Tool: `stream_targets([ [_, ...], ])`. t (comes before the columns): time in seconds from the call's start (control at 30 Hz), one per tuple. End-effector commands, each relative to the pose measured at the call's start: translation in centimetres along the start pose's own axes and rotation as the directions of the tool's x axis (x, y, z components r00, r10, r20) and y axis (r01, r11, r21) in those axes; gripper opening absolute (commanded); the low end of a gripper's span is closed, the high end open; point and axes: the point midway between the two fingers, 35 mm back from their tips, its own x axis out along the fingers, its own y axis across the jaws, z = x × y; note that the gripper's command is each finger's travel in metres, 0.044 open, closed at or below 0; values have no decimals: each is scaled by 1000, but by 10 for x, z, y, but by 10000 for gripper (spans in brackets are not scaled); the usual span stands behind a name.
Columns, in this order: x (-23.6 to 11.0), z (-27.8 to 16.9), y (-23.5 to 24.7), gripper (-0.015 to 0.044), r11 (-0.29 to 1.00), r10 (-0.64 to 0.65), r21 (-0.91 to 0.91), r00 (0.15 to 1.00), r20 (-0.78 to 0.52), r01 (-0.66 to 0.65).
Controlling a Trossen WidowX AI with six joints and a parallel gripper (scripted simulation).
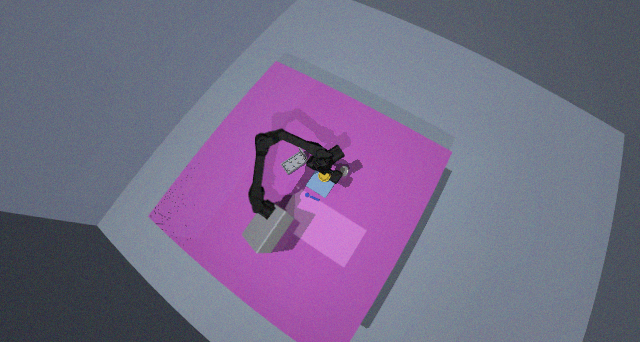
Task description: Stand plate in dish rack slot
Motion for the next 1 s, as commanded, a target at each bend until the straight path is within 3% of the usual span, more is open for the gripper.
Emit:
stream_targets([
  [0.0, 6, -2, 0, 400, 1000, 8, 12, 1000, 0, -8],
  [0.63, 34, -4, 1, 400, 1000, 12, 11, 1000, -2, -12],
  [0.97, 34, -4, 1, 359, 1000, 12, 11, 1000, -2, -12],
])
